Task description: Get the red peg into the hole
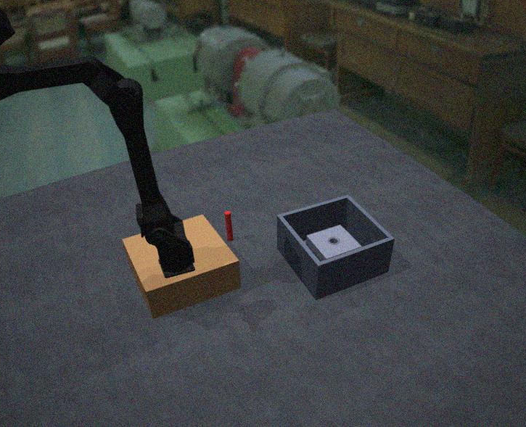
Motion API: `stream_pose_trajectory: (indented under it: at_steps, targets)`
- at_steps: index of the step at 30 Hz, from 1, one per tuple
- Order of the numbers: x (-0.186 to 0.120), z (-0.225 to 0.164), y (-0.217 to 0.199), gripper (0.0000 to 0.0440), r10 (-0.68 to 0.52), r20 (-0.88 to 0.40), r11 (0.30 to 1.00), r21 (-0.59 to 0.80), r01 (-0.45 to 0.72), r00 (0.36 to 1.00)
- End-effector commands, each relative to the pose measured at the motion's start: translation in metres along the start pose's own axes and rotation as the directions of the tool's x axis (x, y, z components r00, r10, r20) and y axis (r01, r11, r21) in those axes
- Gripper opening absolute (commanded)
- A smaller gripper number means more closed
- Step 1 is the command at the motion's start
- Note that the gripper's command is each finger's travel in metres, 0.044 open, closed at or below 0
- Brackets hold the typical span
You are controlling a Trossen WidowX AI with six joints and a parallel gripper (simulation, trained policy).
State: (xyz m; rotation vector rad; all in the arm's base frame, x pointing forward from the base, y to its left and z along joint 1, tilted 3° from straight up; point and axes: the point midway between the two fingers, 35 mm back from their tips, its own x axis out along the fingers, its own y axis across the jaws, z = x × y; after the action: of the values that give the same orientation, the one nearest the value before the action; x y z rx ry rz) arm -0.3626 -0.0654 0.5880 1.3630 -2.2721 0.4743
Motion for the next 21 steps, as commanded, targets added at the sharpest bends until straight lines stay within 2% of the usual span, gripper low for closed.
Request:
stream_pose_trajectory:
  at_steps: [1, 3, 10, 21]
  targets:
    - [-0.004, -0.002, 0.003, 0.0416, 0.017, -0.008, 1.000, 0.015, -0.017, 1.000]
    - [-0.013, -0.006, 0.013, 0.0440, 0.065, -0.019, 0.996, 0.065, -0.063, 0.998]
    - [-0.044, -0.015, 0.047, 0.0440, 0.225, -0.038, 0.946, 0.248, -0.209, 0.974]
    - [-0.103, -0.032, 0.092, 0.0440, 0.465, -0.069, 0.772, 0.519, -0.366, 0.883]
